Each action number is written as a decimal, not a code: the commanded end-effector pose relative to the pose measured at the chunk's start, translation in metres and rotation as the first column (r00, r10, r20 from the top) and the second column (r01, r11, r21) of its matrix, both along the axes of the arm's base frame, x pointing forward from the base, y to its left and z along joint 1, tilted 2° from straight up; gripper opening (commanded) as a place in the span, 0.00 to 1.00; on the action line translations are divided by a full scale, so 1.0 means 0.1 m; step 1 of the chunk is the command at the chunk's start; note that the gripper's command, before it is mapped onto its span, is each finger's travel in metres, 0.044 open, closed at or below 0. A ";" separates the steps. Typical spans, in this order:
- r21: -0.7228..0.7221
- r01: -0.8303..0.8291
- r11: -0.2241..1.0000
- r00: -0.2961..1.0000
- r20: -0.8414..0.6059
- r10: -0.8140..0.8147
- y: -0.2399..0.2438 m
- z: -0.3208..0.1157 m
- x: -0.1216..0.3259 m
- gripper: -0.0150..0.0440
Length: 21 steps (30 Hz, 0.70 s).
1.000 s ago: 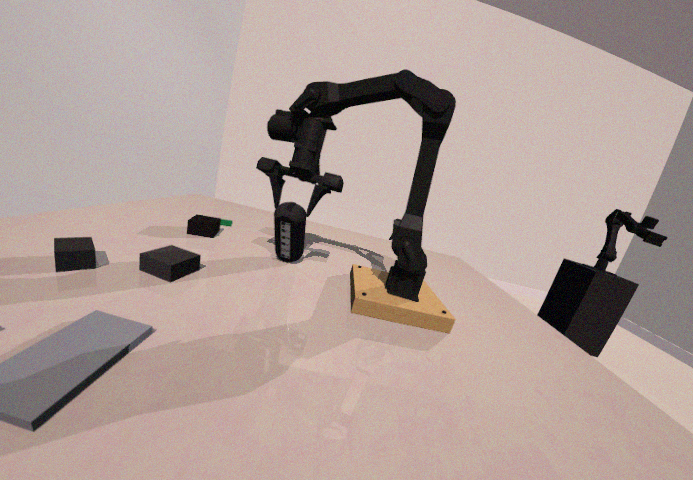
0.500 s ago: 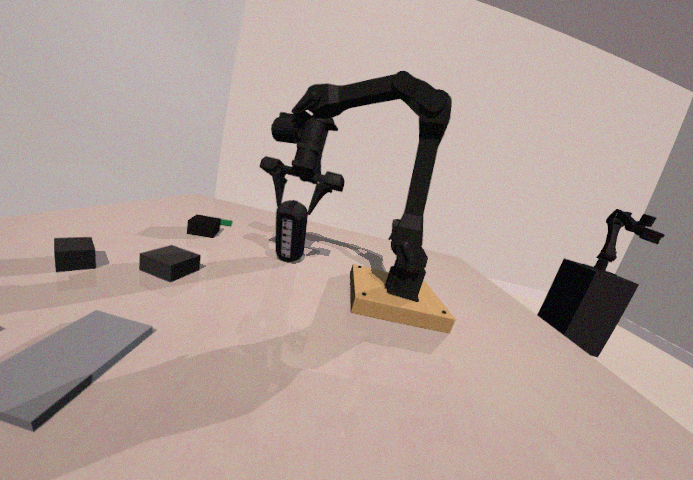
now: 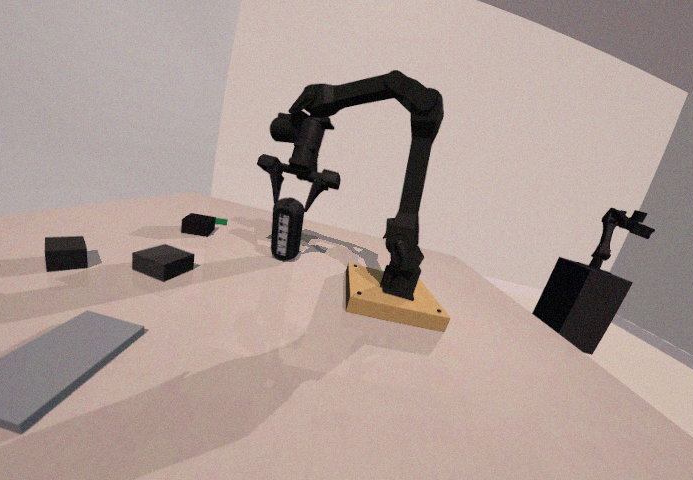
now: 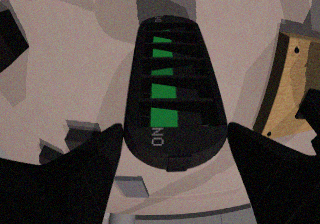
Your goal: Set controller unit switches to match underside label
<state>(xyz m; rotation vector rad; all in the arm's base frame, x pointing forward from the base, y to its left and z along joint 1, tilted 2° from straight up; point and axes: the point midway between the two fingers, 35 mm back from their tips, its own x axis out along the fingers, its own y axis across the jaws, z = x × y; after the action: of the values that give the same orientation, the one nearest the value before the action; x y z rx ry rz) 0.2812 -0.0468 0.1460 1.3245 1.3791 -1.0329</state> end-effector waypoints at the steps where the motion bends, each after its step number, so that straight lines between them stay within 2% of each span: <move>1: -0.009 -0.002 1.000 1.000 -0.003 0.002 -0.05 -0.02 0.02 0.82; 21: -0.051 -0.001 0.999 1.000 0.000 0.001 -0.20 0.00 0.03 0.82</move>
<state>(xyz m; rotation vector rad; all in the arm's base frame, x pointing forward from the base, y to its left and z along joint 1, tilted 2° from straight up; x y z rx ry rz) 0.2829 -0.0619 0.1488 1.3026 1.3512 -1.0499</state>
